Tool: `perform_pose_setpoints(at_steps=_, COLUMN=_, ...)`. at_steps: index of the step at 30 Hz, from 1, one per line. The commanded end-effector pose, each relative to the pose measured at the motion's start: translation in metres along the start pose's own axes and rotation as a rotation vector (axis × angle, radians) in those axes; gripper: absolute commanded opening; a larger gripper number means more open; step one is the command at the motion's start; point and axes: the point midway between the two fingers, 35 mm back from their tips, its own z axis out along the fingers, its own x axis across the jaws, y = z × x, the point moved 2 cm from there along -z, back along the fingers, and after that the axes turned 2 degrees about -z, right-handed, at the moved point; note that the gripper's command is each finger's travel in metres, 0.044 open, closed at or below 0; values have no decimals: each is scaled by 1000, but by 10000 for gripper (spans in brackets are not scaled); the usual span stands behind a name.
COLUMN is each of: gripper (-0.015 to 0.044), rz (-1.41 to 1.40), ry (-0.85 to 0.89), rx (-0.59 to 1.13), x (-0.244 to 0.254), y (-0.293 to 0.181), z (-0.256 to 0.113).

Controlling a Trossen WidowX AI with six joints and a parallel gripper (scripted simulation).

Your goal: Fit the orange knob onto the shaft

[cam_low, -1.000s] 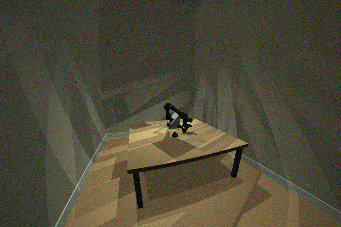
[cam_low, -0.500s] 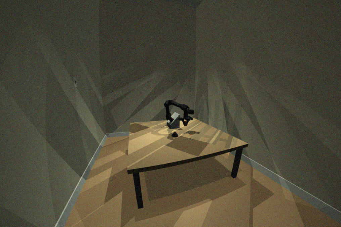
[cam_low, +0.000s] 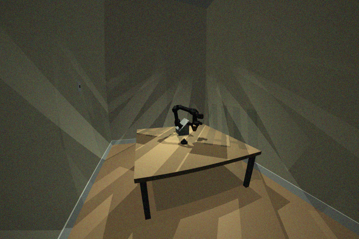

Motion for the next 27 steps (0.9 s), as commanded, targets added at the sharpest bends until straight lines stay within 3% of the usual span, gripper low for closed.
perform_pose_setpoints(at_steps=1, gripper=0, rz=2, ry=8, rx=-6, x=-13, y=8, z=1)
perform_pose_setpoints(at_steps=27, gripper=0, rz=1, ry=12, rx=-10, x=-85, y=38, z=25)
